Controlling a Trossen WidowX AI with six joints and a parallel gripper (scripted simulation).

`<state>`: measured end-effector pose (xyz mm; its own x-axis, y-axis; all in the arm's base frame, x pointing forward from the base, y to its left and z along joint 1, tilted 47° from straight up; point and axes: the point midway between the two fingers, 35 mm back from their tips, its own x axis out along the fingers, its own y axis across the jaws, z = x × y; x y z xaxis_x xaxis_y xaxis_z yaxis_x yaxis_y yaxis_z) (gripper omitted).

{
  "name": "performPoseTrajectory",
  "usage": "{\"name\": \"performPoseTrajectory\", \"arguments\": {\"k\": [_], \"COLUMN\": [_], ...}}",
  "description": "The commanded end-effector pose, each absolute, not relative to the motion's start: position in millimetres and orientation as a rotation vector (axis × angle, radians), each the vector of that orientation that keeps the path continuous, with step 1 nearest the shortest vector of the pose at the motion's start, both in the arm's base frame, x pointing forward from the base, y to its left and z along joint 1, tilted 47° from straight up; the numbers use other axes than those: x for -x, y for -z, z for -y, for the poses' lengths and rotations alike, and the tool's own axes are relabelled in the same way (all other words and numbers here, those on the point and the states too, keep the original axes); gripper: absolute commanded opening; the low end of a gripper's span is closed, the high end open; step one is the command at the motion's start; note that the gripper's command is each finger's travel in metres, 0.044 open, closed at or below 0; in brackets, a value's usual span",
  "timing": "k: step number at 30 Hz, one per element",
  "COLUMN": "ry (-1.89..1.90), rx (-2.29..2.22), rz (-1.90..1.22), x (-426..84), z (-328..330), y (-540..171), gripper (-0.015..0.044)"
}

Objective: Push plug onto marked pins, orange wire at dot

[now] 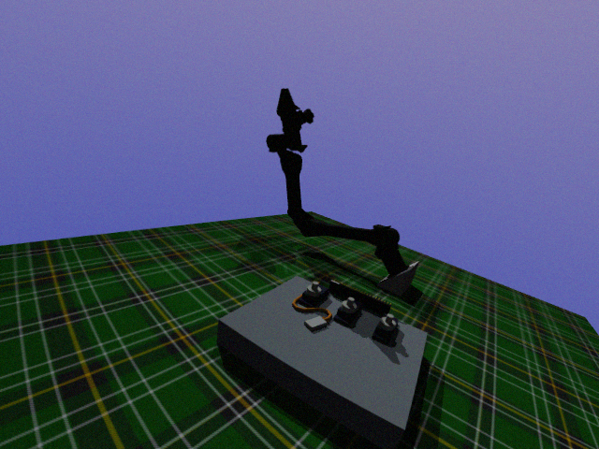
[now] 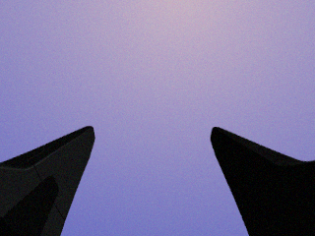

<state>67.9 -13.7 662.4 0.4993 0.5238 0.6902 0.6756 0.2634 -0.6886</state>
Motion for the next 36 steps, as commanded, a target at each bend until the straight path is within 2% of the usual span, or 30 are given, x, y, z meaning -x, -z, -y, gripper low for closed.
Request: {"name": "performPoseTrajectory", "arguments": {"k": [1,11,23,36], "ry": [0.14,0.091,-0.014,-0.115], "rx": [1.387,1.351,1.262,1.125], "rz": [1.141,1.106,1.003,0.849], "x": [-67.8,-67.6,-83.1,-121.8], "z": [13.3,-11.0,-60.2,-99.5], "y": [-662.3,-654.7,-629.3,-591.8], "gripper": [0.0374,0.0115,0.0115,0.0115]}}
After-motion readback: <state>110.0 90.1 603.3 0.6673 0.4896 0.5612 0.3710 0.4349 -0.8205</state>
